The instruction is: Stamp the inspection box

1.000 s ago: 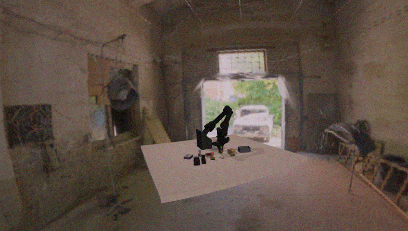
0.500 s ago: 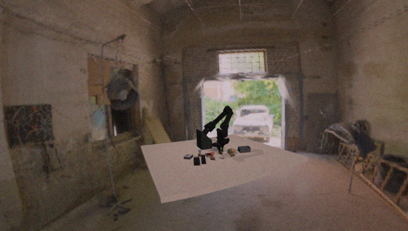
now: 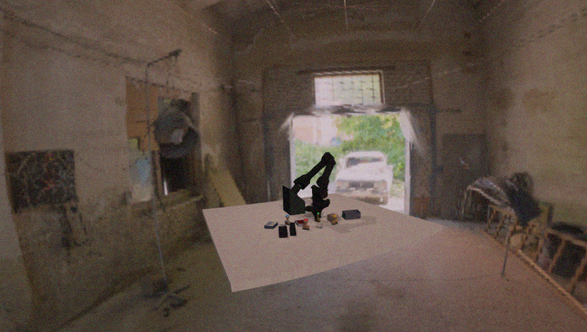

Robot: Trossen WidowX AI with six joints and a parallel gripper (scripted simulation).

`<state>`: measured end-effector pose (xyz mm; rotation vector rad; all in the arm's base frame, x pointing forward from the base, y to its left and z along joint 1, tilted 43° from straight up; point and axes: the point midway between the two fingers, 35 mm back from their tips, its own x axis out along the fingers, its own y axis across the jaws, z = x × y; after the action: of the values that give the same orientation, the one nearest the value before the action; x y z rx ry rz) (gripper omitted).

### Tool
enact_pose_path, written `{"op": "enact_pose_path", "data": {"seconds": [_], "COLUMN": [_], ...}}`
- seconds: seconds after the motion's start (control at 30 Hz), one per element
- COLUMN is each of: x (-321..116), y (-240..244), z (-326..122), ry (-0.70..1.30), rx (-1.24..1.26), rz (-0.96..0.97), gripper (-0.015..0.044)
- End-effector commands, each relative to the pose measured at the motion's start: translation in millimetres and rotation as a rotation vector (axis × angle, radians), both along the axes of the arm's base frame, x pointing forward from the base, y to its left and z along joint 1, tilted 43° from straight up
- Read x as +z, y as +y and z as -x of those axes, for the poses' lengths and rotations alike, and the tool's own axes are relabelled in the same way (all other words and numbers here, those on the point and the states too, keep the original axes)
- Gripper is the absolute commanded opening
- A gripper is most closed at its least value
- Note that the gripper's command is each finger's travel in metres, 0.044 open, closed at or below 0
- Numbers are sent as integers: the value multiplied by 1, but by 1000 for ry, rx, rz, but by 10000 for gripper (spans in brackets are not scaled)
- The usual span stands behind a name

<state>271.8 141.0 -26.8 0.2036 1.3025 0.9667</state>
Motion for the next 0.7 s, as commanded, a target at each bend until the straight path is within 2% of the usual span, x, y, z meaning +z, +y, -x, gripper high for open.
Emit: {"op": "enact_pose_path", "data": {"seconds": [0.0,0.67], "x": [-1,-3], "y": [1,3], "z": [0,1], "ry": [4,4], "rx": [-2,-2], "rz": [-3,-3], "gripper": [0,0]}}
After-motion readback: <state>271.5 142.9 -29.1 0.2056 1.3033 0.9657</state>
